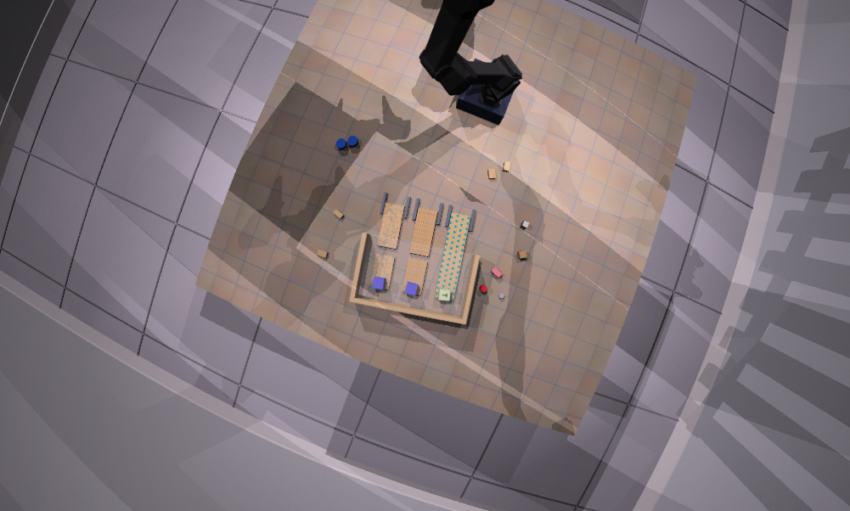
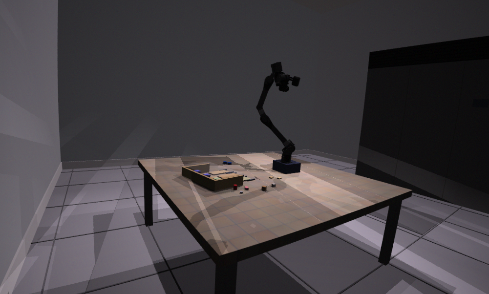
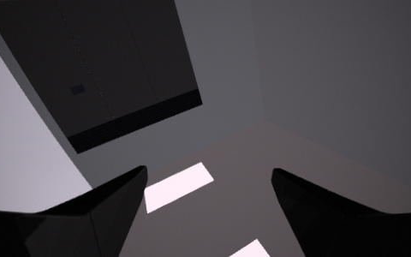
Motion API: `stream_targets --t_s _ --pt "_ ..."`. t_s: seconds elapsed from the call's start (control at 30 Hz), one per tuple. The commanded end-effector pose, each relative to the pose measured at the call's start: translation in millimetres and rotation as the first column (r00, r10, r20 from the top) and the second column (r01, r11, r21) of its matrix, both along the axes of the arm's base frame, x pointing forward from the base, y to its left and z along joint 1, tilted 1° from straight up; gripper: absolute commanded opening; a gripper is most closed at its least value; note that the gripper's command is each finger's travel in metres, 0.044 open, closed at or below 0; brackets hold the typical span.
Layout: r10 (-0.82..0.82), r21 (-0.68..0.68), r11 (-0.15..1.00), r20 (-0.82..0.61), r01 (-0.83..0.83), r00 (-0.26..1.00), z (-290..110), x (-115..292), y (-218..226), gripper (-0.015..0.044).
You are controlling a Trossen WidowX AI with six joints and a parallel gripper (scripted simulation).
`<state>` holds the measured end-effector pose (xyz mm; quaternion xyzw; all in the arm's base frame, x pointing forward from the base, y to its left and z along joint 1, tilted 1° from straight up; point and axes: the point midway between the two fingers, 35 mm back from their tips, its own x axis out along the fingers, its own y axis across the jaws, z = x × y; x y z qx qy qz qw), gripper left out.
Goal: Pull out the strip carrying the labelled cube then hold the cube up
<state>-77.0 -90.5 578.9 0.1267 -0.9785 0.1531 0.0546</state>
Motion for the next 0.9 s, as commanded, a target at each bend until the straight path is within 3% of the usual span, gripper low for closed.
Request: stream_targets --t_s 0.0,0.23,0.5,0.67,0.87 --pt "-0.011 -0.006 1.0 0.001 0.011 1.0 -0.3 -1.3 1.7 0.04" --pt "-0.326 -0.303 0.89 0.096 0.34 0.94 -13.5 -45.8 78.4 0.04" --pt "-0.615 -0.644 0.494 0.215 0.584 0.758 -41.8 -50.9 190.3 0.04" --pt "-0.747 -0.799 0.175 0.274 0.576 0.606 -66.3 -22.3 255.4 0.04" --pt "-0.856 -0.908 -0.169 0.328 0.383 0.399 -101.9 39.6 315.8 0.04"
